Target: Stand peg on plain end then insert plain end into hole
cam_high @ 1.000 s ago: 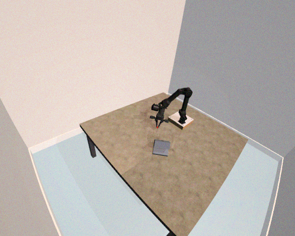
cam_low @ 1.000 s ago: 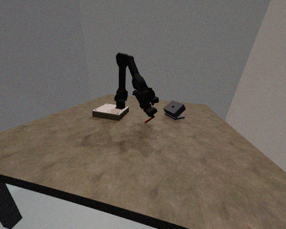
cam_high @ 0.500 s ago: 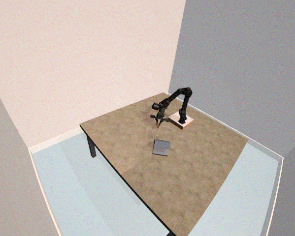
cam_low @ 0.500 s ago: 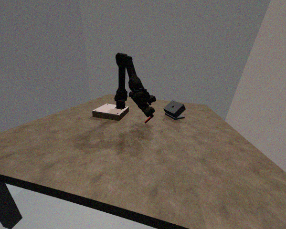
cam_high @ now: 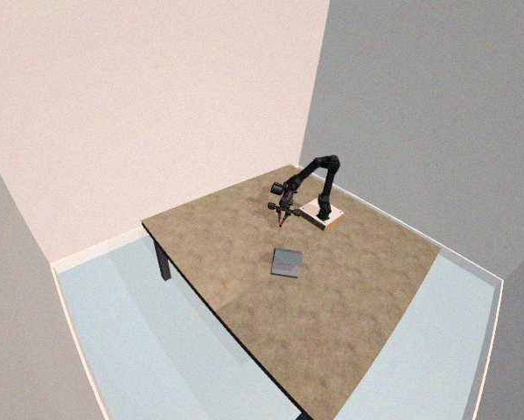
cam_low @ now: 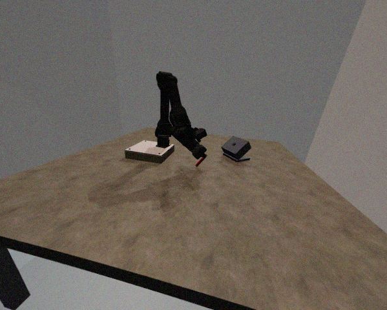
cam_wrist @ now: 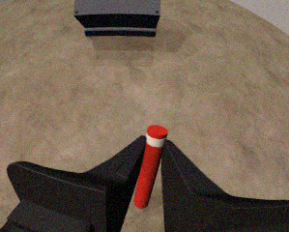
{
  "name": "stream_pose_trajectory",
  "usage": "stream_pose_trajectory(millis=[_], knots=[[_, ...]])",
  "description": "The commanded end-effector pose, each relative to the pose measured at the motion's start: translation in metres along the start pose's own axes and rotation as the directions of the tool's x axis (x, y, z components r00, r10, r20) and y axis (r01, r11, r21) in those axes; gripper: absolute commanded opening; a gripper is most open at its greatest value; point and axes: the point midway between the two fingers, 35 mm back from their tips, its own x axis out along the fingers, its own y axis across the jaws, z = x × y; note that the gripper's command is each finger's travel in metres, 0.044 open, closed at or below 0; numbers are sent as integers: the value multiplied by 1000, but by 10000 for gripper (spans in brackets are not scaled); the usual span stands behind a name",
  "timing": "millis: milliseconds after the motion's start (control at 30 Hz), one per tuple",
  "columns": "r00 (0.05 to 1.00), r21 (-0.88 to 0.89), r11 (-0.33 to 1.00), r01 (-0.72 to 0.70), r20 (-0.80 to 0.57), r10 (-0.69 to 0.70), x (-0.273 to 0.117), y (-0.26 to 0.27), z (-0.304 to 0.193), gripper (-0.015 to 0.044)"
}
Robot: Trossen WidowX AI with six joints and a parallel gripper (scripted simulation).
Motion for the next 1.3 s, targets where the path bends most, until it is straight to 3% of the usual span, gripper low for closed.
stream_pose_trajectory(millis=[0, 1267], knots=[[999, 1, 1000, -3, 41, 3, -2, 1, -2, 51], [933, 0, 1000, -4, 360, 3, -22, 2, -19, 51]])
